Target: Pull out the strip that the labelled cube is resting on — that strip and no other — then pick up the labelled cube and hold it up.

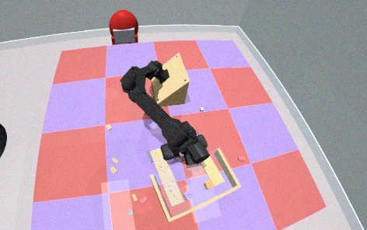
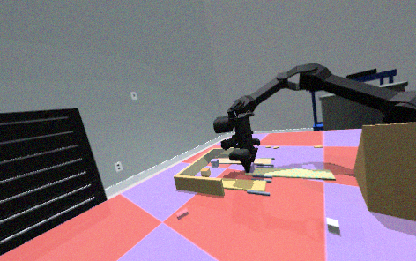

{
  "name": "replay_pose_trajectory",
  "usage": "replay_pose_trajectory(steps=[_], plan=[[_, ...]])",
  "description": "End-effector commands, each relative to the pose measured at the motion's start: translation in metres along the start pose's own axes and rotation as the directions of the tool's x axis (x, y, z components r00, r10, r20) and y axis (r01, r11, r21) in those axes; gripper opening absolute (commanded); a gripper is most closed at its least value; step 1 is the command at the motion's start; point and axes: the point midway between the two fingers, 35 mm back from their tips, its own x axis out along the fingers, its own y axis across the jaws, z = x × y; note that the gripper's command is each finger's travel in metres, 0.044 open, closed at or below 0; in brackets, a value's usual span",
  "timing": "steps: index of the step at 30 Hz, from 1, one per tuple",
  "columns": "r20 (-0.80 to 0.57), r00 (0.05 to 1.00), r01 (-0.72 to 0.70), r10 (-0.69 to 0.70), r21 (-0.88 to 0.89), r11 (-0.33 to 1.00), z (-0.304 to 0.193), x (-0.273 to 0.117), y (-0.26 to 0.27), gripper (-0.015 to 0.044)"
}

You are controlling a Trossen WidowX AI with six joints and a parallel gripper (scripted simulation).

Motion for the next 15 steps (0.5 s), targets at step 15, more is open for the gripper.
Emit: replay_pose_trajectory(steps=[15], plan=[[0.001, 1.0, 0.0, 0.0, -0.003, 1.0, -0.018, -0.016, 0.003, 0.0]])
